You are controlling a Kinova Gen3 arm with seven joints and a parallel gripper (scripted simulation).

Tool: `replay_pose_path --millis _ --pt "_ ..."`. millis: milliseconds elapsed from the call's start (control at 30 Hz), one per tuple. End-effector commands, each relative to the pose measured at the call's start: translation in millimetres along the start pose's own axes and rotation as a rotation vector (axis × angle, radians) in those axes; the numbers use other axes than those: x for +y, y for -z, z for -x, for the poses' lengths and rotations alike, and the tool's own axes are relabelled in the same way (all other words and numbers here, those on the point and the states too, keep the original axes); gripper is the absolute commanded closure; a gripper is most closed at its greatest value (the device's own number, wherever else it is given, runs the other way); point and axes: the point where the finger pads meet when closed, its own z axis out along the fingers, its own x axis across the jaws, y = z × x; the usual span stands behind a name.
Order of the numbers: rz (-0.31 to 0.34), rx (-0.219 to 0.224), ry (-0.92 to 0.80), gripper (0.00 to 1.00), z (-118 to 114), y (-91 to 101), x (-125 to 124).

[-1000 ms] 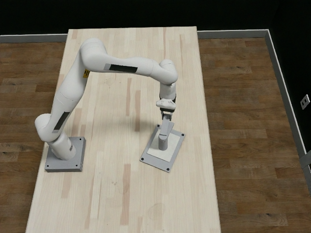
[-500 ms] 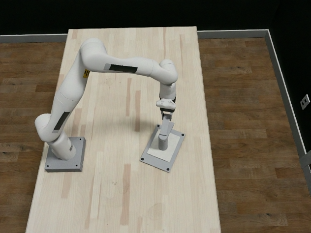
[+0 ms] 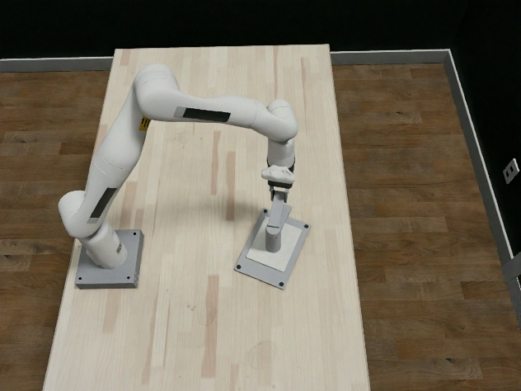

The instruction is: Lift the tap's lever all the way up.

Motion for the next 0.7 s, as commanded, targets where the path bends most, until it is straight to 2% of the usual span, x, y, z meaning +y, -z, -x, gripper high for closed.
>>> replay_pose_path --millis 0,433,667 --pt "-0.002 0.008 0.003 1.00 -2 8.4 -3" --pt "-0.002 0.008 0.003 1.00 -2 31.2 -13" --pt "-0.002 0.008 0.003 1.00 -2 35.4 -15"
